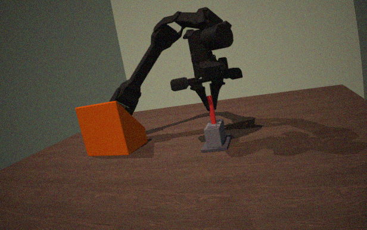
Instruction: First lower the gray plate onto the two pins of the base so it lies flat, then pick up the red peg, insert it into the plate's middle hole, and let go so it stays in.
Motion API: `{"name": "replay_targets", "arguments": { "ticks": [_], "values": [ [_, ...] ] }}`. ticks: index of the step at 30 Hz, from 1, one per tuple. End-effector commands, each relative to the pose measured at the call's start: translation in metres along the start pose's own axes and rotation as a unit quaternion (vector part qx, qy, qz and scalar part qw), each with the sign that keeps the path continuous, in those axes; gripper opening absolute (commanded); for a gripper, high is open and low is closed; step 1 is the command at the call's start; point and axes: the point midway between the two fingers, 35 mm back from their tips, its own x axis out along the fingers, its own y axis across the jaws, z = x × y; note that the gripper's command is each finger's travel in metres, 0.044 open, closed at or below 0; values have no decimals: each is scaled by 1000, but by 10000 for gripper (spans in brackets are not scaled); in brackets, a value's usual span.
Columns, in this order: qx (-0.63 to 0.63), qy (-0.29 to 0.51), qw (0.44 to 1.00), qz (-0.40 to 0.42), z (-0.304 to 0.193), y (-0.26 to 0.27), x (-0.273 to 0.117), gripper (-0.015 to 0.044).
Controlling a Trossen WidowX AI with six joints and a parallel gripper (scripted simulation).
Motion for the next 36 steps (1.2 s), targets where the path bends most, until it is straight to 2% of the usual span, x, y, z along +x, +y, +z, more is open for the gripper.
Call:
{"name": "replay_targets", "arguments": {
  "ticks": [1,10,16,36],
  "values": [
    [2,0,1000,1,0,0,1,0],
    [-1,0,1000,0,0,0,1,0],
    [-1,0,1000,0,0,0,1,150],
    [4,1,1000,3,-1,-1,-7,150]
  ]
}}
